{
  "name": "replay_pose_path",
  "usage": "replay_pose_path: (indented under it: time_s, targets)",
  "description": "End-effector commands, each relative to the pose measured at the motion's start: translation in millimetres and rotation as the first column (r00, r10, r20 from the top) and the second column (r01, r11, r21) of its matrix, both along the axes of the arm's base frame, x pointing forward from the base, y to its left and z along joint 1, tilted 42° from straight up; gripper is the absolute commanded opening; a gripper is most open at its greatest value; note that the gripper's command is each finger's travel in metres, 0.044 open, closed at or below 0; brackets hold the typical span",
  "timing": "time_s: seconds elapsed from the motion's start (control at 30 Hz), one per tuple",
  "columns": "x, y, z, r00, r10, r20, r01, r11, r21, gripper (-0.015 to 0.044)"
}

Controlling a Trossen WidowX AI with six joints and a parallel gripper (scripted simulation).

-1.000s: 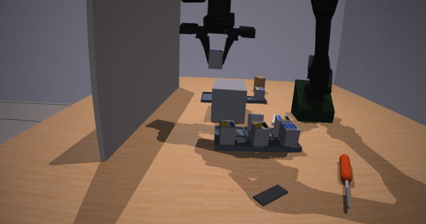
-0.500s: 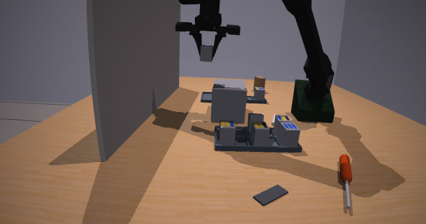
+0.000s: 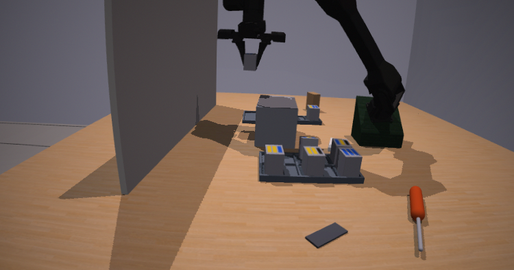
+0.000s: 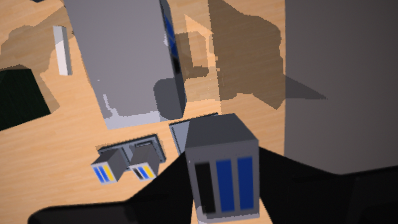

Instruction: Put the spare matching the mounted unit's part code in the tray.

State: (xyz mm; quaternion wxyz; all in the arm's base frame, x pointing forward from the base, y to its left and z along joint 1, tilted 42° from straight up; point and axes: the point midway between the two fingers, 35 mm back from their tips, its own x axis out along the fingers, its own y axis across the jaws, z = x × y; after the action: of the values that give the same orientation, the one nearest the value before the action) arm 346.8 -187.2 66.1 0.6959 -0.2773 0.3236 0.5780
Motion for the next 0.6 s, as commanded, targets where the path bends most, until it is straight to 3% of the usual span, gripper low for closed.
replay_pose_path:
  time_s: [0.0, 0.37, 0.57]
  targets:
    - [-6, -21, -20, 1.000, 0.007, 0.002, -0.007, 1.000, 0.002, 0.0000]
    - [-28, -63, -72, 1.000, 0.025, 0.009, -0.025, 0.999, 0.024, 0.0000]
    - [-30, -65, -75, 1.000, 0.026, 0.009, -0.026, 0.999, 0.026, 0.0000]
